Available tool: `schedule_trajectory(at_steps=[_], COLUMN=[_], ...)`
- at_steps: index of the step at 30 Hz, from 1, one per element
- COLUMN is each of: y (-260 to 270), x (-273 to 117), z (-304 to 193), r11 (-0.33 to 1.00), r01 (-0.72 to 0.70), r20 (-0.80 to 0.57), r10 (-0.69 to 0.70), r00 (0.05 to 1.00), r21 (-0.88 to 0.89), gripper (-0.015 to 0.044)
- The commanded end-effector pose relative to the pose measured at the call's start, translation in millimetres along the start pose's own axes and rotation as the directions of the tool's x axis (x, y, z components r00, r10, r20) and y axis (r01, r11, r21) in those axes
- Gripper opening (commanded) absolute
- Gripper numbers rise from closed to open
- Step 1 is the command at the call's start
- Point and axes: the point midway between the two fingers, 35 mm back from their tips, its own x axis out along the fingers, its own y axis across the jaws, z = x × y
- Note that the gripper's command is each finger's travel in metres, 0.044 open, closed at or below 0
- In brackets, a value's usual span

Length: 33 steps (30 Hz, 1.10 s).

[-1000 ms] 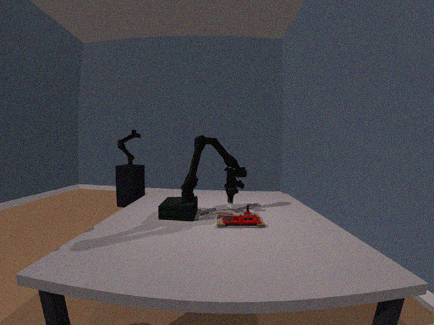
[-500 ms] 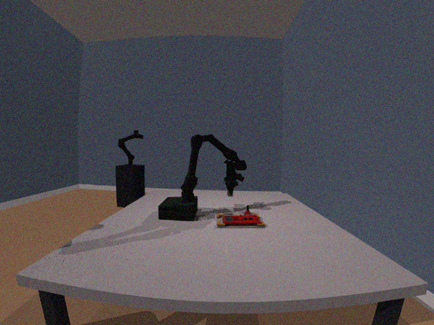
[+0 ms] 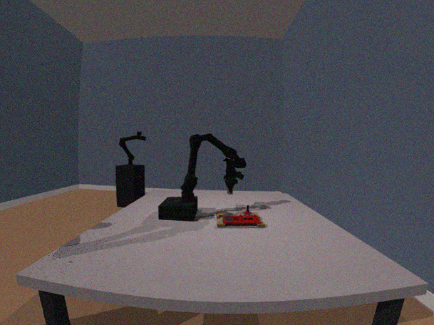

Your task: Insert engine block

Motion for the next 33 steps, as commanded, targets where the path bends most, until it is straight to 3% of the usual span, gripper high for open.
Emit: schedule_trajectory(at_steps=[1,9,16,29,33], y=[0,0,0,1,1], x=[6,2,4,12,12], z=[-1,-2,-8,-22,-24], r11=[1.0,1.0,1.0,1.0,1.0], r01=[0.003,0.003,0.008,0.007,0.001], r20=[-0.004,0.05,0.227,0.621,0.659], r10=[-0.002,-0.003,-0.008,-0.007,-0.004], r00=[1.0,0.999,0.974,0.784,0.752], r21=[0.004,0.004,0.001,0.002,0.004], gripper=[0.0,0.0,0.0,0.0,0.0])
